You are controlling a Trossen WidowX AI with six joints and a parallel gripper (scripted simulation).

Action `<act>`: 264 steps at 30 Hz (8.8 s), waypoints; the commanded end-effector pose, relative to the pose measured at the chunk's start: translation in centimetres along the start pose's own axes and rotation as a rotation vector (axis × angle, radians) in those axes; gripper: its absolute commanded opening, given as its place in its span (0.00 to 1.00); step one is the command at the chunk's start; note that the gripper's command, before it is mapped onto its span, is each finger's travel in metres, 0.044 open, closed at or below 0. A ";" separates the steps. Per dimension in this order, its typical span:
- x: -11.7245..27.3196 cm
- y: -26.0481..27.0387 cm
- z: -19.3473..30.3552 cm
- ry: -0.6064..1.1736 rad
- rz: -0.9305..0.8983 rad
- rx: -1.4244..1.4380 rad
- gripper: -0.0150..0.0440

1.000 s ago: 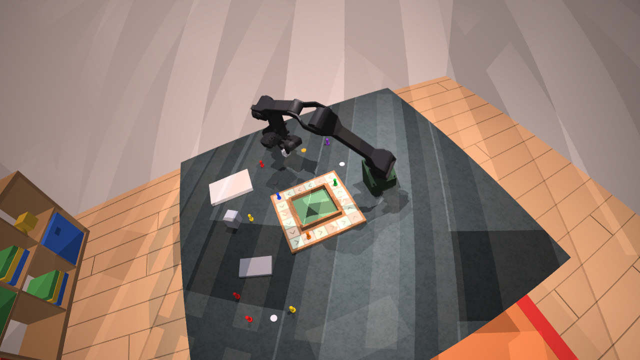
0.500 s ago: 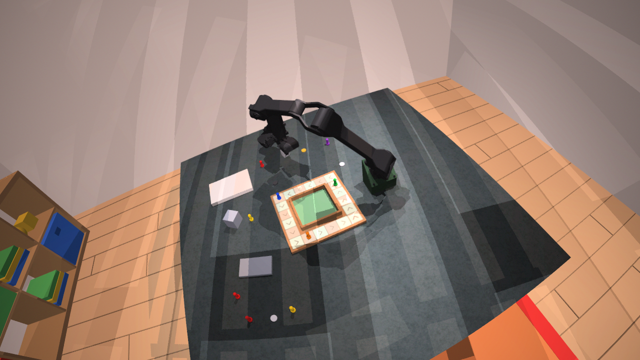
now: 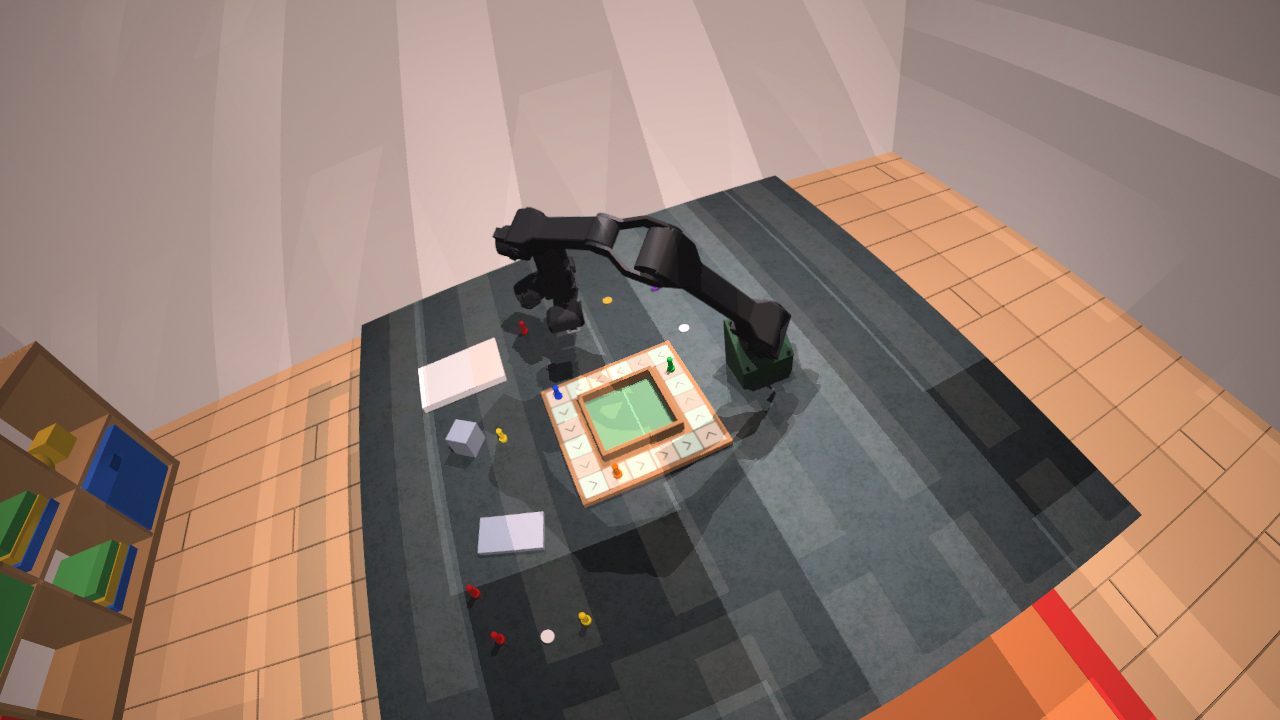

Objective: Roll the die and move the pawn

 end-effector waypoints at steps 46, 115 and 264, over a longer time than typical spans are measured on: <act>-3.6 13.5 9.9 0.024 -0.016 -1.378 0.25; -3.6 21.4 13.6 -0.791 0.383 -1.318 0.25; -0.5 26.0 10.2 0.009 -0.030 -0.126 0.25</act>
Point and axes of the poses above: the point midway between the two fingers, 35 mm back from their tips, its own x axis back along the fingers, its own y axis across the jaws, z = x × y, the point moved 8 cm from there along x, back along the fingers, and after that the axes turned 14 degrees about -x, right-handed, at the moved point
